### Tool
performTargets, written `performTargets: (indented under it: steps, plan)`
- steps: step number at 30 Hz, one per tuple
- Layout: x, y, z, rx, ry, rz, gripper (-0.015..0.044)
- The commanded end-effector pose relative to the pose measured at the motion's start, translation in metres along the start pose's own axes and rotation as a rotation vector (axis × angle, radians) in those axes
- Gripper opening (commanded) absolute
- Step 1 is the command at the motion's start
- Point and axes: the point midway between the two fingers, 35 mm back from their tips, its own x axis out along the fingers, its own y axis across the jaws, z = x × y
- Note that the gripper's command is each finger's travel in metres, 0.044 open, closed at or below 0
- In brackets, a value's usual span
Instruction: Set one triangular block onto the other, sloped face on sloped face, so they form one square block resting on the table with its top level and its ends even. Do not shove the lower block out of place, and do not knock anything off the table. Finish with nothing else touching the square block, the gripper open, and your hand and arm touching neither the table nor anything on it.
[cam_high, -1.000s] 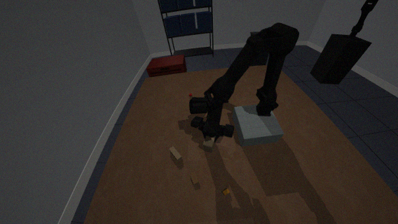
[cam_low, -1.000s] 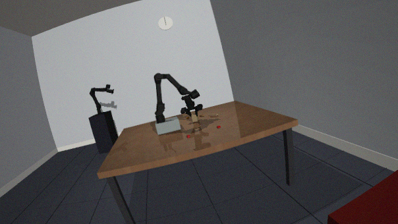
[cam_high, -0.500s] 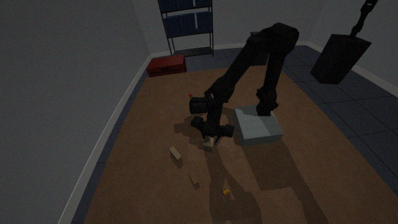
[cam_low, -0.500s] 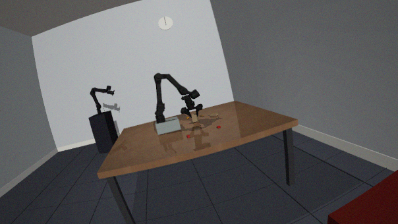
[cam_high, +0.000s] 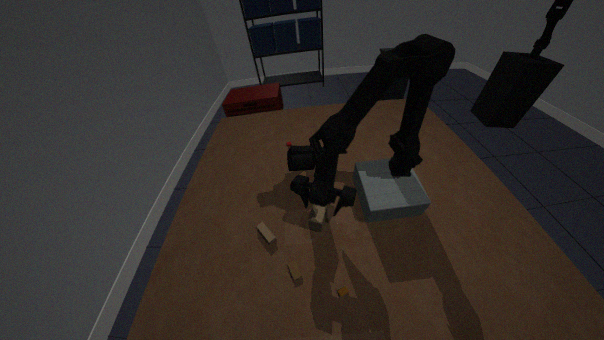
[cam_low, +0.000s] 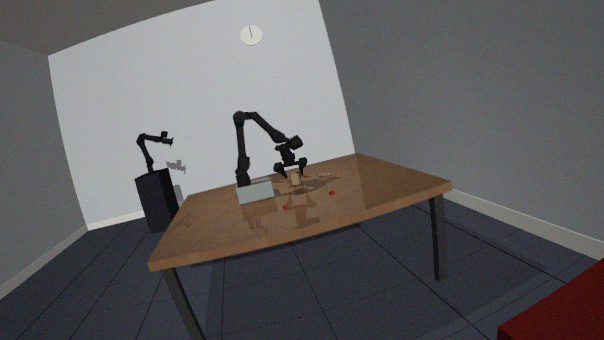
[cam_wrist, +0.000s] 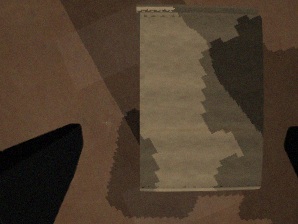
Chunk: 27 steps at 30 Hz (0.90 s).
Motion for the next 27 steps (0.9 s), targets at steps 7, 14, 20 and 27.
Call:
performTargets:
  steps: [7, 14, 20, 27]
  plan:
    - [-0.103, 0.0, 0.001, -0.004, -0.01, -0.016, 0.044]
    - [-0.097, -0.003, 0.001, -0.002, -0.008, -0.021, 0.044]
    - [-0.097, -0.003, 0.001, -0.002, -0.008, -0.021, 0.044]
    - [-0.097, -0.003, 0.001, -0.002, -0.008, -0.021, 0.044]
